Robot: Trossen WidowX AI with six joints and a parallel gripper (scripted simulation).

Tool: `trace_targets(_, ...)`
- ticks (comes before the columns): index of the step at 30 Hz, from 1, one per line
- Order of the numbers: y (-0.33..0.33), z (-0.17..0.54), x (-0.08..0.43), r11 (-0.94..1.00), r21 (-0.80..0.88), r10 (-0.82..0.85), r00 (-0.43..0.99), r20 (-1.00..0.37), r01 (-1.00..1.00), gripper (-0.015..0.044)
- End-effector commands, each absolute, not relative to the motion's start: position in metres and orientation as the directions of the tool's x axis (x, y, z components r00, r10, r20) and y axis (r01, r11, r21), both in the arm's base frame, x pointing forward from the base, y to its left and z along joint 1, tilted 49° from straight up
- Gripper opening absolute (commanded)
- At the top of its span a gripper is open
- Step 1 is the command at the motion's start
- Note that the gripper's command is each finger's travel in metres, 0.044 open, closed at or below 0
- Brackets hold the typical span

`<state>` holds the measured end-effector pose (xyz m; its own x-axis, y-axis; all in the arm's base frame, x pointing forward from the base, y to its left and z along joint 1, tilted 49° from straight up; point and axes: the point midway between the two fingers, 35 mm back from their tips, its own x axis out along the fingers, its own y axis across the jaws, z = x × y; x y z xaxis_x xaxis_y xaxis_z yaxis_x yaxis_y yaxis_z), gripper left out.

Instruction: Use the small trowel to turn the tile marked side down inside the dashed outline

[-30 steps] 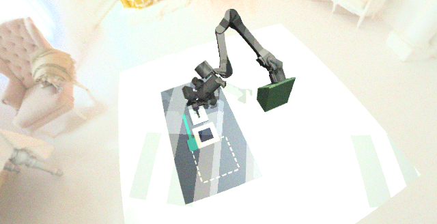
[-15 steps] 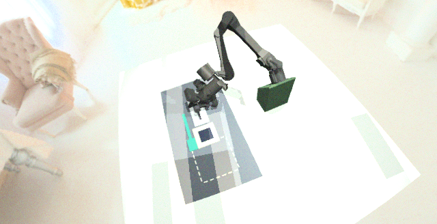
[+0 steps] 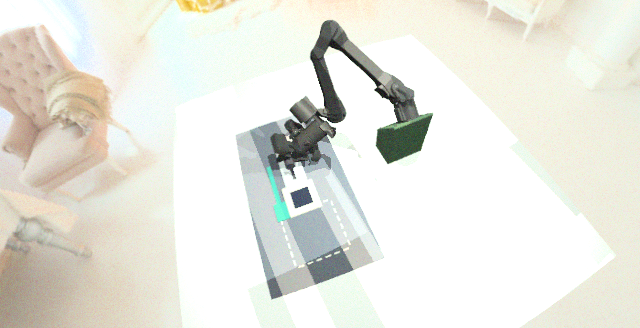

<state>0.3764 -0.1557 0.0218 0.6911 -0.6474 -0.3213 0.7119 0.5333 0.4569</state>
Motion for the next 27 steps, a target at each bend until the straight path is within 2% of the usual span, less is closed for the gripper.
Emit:
trace_targets(1,-0.145,0.01,0.379,0.543,0.455,-0.626,0.702,-0.34,0.706,0.0)
trace_targets(27,-0.134,-0.003,0.379,0.543,0.456,-0.626,0.702,-0.34,0.705,0.0)
